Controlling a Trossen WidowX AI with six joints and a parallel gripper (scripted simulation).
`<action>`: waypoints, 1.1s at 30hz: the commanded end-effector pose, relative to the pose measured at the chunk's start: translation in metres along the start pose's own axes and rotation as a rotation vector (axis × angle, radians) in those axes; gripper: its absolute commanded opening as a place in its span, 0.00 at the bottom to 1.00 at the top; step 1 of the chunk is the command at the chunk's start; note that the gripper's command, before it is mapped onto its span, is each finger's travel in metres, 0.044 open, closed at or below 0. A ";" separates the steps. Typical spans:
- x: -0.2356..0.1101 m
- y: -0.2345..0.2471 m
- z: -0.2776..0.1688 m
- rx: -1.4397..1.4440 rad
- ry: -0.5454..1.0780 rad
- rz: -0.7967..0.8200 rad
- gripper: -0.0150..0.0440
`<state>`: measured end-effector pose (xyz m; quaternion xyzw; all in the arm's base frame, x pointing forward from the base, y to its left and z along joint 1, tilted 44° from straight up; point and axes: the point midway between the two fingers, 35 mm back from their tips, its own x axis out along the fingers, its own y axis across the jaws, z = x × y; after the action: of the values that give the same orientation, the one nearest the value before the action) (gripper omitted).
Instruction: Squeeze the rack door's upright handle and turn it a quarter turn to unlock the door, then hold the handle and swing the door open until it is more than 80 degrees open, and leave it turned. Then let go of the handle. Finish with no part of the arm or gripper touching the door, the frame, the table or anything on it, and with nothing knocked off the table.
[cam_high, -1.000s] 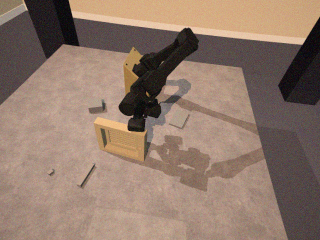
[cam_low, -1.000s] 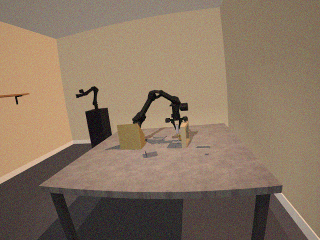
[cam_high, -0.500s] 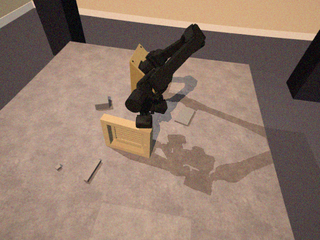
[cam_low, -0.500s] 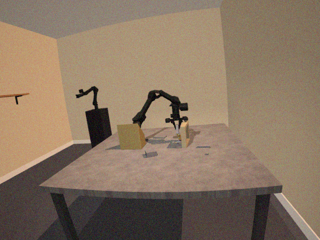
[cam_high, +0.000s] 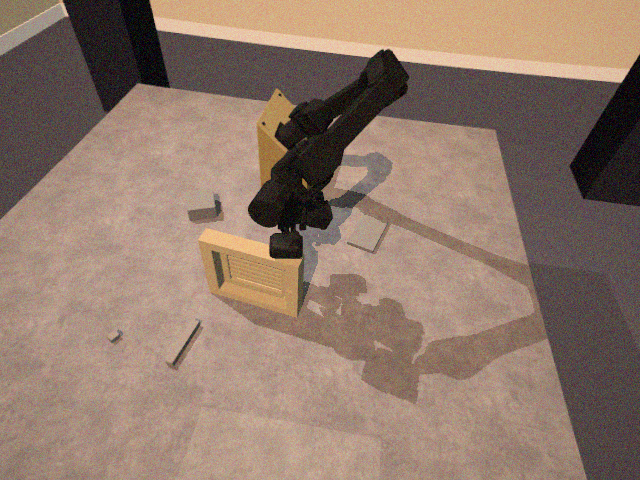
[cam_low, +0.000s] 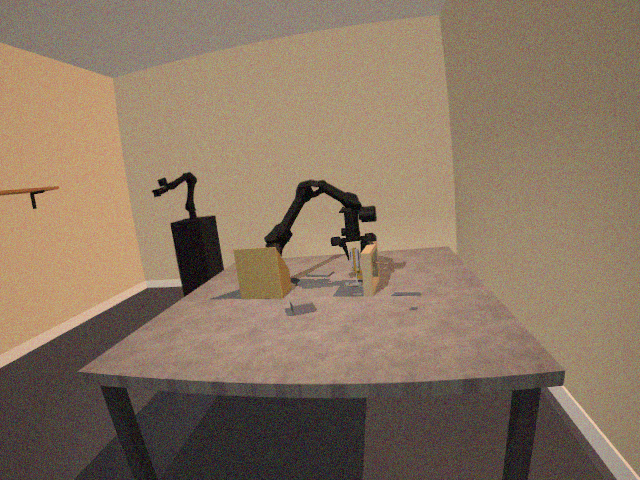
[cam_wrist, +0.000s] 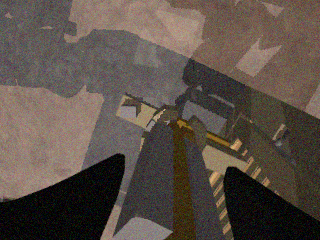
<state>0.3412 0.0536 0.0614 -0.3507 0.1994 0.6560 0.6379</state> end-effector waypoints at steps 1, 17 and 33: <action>0.001 0.001 -0.001 0.108 0.003 0.002 0.73; 0.001 0.001 -0.001 0.901 0.004 0.001 0.73; 0.001 0.001 -0.001 1.694 0.004 -0.001 0.73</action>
<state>0.3410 0.0533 0.0611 0.1868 0.5973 0.3367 0.7035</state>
